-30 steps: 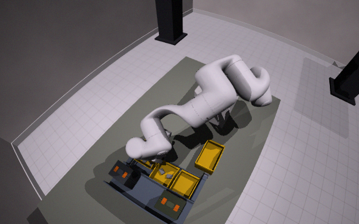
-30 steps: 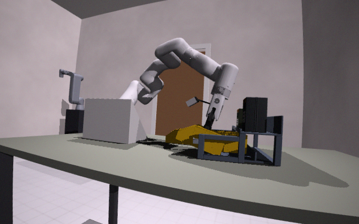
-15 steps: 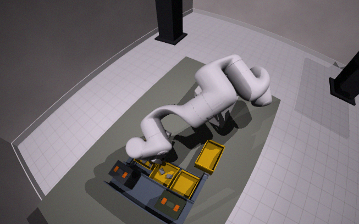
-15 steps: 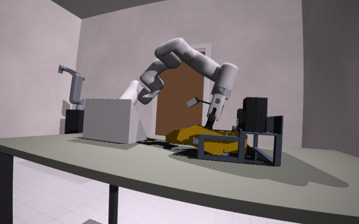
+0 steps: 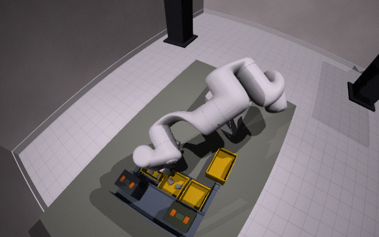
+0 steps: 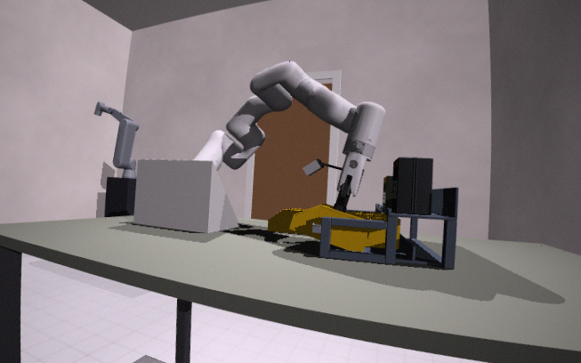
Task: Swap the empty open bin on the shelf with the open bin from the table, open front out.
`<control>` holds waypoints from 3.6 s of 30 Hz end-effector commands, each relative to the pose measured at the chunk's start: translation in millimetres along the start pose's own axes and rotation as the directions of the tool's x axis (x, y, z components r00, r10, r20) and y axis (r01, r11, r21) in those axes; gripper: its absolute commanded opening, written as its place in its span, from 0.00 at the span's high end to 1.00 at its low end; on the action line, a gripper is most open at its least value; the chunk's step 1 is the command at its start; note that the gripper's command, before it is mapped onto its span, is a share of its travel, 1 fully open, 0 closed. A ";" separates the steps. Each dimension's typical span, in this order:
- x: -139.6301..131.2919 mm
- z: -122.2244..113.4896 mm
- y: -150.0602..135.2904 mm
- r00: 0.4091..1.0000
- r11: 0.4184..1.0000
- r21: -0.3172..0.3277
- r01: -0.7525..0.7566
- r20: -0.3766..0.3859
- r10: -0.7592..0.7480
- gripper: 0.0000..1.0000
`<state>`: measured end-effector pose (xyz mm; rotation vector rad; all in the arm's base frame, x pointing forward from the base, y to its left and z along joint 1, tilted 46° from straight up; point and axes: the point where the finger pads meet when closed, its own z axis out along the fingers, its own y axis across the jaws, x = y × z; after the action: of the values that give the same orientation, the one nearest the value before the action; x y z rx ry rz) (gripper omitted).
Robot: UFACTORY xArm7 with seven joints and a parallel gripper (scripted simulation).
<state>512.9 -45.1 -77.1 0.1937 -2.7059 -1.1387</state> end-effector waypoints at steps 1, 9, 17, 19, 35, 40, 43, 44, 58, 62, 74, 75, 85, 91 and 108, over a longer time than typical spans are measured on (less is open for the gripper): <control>-2.7 -2.8 -1.2 1.000 1.000 0.003 -0.001 0.013 0.001 1.00; -5.3 -2.8 -1.2 1.000 1.000 0.003 -0.001 0.024 0.001 1.00; -5.9 -2.8 -1.2 1.000 1.000 0.003 -0.001 0.027 0.001 1.00; -5.9 -2.8 -1.2 1.000 1.000 0.003 -0.001 0.027 0.001 1.00; -6.0 -2.8 -1.2 1.000 1.000 0.003 -0.001 0.027 0.001 1.00; -6.5 -2.9 -1.2 1.000 1.000 0.003 -0.001 0.028 0.001 1.00; -7.2 -3.0 -1.2 1.000 1.000 0.003 -0.001 0.030 0.001 1.00; -7.2 -3.0 -1.2 1.000 1.000 0.003 -0.001 0.030 0.001 1.00; -13.4 -3.6 -1.2 0.999 1.000 0.003 -0.001 0.045 0.001 1.00; -14.6 -3.8 -1.2 0.999 1.000 0.003 -0.001 0.047 0.001 1.00; -21.3 -4.5 -1.2 0.998 1.000 0.003 -0.001 0.063 0.001 1.00; -21.7 -4.6 -1.2 0.998 1.000 0.003 -0.001 0.064 0.001 1.00; -23.9 -4.8 -1.2 0.998 1.000 0.003 -0.001 0.069 0.001 1.00; -24.3 -4.9 -1.2 0.998 1.000 0.003 -0.001 0.070 0.001 1.00; -24.3 -4.6 -1.2 0.997 1.000 0.003 -0.001 0.074 0.001 1.00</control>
<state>536.4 -41.8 -79.0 0.1584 -2.7634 -1.1652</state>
